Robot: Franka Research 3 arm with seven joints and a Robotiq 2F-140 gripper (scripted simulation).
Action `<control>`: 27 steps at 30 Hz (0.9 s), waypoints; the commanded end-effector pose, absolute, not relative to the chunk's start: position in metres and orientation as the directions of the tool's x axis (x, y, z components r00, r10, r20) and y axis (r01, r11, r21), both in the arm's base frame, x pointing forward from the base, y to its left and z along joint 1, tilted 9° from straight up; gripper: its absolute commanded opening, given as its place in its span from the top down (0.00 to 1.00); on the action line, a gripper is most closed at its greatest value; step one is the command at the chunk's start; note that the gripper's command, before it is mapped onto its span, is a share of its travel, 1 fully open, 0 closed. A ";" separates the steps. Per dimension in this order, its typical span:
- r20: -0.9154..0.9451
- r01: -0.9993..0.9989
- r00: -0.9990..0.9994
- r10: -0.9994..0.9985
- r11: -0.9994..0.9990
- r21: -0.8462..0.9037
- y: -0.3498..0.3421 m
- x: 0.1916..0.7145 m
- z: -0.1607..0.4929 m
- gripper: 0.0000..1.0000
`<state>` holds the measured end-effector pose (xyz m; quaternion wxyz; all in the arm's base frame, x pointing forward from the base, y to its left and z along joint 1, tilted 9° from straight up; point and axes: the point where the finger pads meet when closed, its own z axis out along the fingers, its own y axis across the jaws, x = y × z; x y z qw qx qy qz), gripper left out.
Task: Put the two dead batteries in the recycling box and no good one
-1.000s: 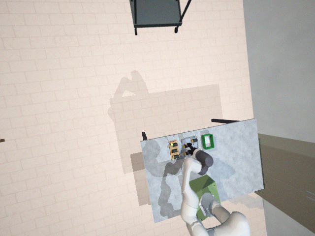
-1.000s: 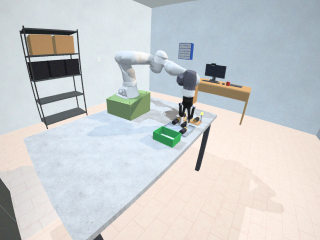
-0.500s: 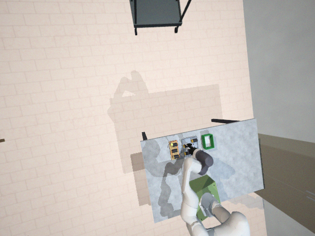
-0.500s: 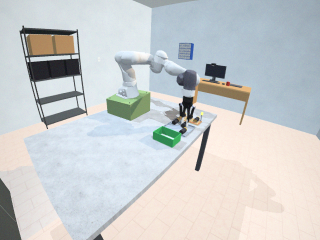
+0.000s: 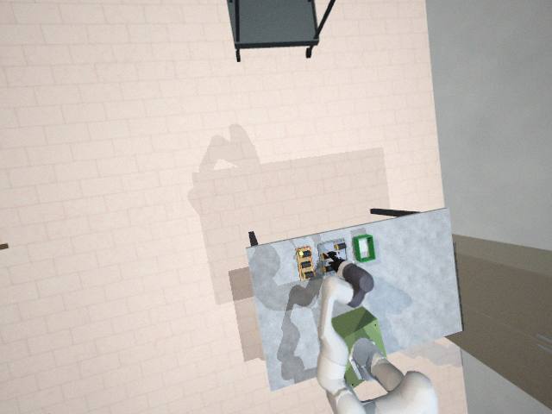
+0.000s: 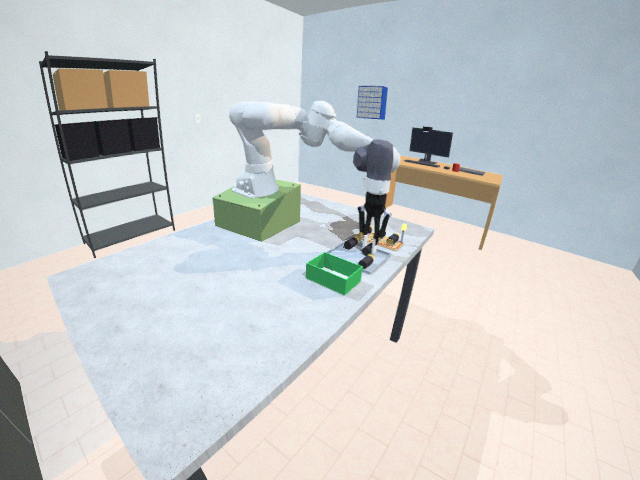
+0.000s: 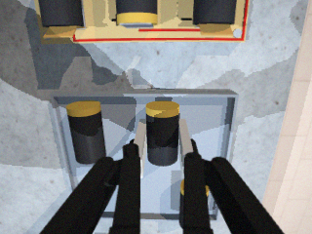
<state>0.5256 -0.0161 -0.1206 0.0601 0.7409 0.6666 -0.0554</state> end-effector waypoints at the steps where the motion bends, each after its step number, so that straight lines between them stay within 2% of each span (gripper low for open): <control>1: -0.163 0.995 0.102 0.981 -0.101 0.016 -0.017 0.526 -0.122 0.84; 27: -0.163 0.995 0.102 0.981 -0.101 0.016 -0.008 0.526 -0.072 0.84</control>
